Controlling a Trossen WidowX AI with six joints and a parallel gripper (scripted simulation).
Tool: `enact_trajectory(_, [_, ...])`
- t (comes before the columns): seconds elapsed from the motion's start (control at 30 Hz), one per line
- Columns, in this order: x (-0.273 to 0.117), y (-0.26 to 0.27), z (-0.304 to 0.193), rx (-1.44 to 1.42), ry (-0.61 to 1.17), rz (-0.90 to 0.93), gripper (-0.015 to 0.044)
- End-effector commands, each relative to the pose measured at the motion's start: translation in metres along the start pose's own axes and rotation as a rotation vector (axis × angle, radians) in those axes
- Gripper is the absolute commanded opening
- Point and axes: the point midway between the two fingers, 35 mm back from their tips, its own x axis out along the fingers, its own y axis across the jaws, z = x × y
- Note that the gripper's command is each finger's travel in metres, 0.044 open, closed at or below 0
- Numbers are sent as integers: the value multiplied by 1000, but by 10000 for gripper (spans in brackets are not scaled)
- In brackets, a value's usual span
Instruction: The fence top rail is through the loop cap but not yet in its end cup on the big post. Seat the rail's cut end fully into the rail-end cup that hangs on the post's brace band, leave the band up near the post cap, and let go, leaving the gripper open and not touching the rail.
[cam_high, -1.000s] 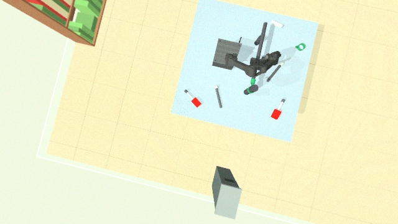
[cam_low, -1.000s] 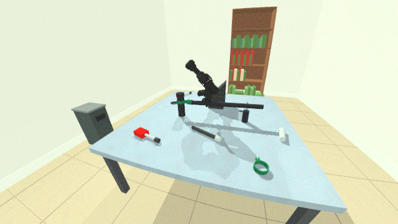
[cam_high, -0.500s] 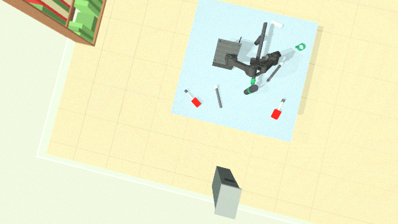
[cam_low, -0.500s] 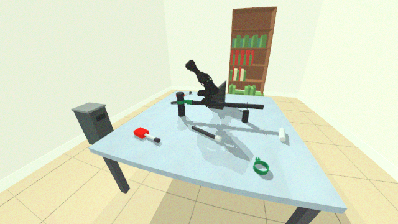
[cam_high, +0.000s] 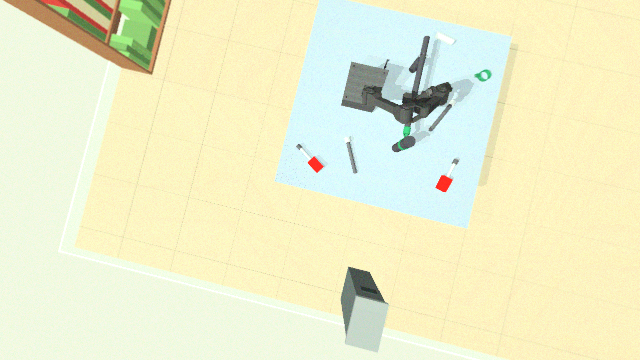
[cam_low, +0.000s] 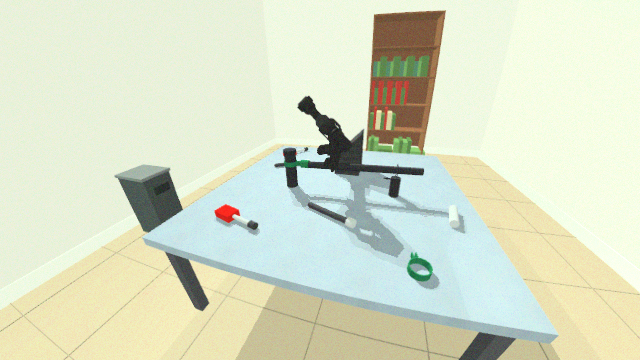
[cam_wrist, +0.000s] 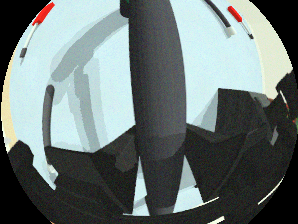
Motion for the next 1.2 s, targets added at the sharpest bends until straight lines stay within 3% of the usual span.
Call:
enact_trajectory(0.0, [-4,3,6,-5,-20,14,0])
enact_trajectory(1.17, [-1,2,18,-8,-11,-1,0])
